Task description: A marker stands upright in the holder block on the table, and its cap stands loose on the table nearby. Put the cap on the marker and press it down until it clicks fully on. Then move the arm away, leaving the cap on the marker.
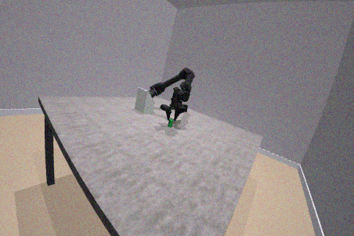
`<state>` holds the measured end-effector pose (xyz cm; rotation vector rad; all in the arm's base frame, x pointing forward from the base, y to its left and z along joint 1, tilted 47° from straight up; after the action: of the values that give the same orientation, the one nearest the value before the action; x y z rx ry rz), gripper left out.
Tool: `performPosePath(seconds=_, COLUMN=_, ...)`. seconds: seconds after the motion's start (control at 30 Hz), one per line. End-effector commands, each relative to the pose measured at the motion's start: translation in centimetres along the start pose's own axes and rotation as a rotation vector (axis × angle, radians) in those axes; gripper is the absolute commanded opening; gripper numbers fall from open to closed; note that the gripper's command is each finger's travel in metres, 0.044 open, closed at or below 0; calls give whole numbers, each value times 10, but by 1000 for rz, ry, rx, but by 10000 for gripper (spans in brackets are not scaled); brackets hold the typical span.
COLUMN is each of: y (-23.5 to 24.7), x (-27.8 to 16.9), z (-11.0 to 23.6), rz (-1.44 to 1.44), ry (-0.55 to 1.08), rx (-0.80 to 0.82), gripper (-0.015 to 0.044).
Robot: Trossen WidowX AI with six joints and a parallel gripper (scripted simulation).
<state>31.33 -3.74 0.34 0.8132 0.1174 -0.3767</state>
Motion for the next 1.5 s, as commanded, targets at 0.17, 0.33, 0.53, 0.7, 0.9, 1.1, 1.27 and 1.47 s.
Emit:
performPosePath(seconds=0.17, y=-1, x=-2, z=-18, rz=-9, ry=9, rx=3, gripper=247)
performPosePath(seconds=0.33, y=0, x=-3, z=-26, rz=-9, ry=10, rx=4, gripper=247)
performPosePath(seconds=0.53, y=0, x=-3, z=-34, rz=-8, ry=11, rx=5, gripper=247)
performPosePath(seconds=0.7, y=0, x=-3, z=-34, rz=-8, ry=11, rx=5, gripper=168)
performPosePath(seconds=0.9, y=0, x=-3, z=-34, rz=-8, ry=11, rx=5, gripper=109)
performPosePath(seconds=1.1, y=0, x=-3, z=-32, rz=-8, ry=10, rx=5, gripper=30)
performPosePath(seconds=1.27, y=0, x=-2, z=-19, rz=-9, ry=9, rx=3, gripper=0)
performPosePath(seconds=1.47, y=0, x=-1, z=-1, rz=-9, ry=9, rx=2, gripper=0)
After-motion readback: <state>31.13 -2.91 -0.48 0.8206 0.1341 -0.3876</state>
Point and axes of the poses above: the point midway between the two fingers, 35 mm back from their tips, its own z axis back along the fingers, its own y axis across the jaws, x = y × z, the point moved 7 cm from there along z, back along the fingers, and after that the axes turned 8 degrees about -z, right-handed, at the moved point
